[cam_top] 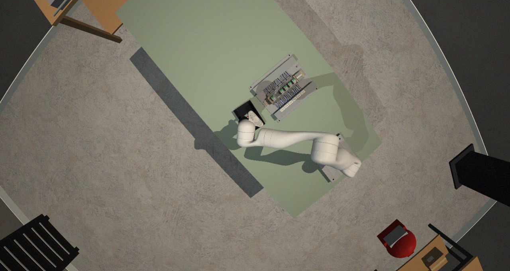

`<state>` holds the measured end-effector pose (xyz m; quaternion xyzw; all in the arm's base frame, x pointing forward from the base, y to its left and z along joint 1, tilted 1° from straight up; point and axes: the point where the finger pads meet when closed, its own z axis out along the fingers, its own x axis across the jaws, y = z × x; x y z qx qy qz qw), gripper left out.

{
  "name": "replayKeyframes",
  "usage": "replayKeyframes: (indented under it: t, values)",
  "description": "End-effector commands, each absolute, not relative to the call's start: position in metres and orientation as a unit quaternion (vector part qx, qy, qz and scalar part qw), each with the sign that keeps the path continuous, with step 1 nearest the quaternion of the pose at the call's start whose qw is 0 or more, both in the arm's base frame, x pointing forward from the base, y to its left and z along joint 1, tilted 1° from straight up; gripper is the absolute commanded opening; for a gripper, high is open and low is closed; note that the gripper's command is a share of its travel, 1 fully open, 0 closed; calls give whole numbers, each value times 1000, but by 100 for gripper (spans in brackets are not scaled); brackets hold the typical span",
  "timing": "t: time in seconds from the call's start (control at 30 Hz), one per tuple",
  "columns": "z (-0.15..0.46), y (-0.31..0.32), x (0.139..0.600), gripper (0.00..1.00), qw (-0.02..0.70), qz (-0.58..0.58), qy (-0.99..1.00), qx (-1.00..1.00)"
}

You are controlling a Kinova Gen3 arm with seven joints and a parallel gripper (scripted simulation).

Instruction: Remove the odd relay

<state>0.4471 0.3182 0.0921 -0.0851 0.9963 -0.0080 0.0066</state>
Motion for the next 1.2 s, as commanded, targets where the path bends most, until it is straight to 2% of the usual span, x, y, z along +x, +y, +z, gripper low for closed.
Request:
replayKeyframes:
  t: [0.0,0.2,1.17]
  values:
    - [105,319,447,98,7,-8,996,-85]
    - [120,319,447,98,7,-8,996,-85]
    - [121,319,447,98,7,-8,996,-85]
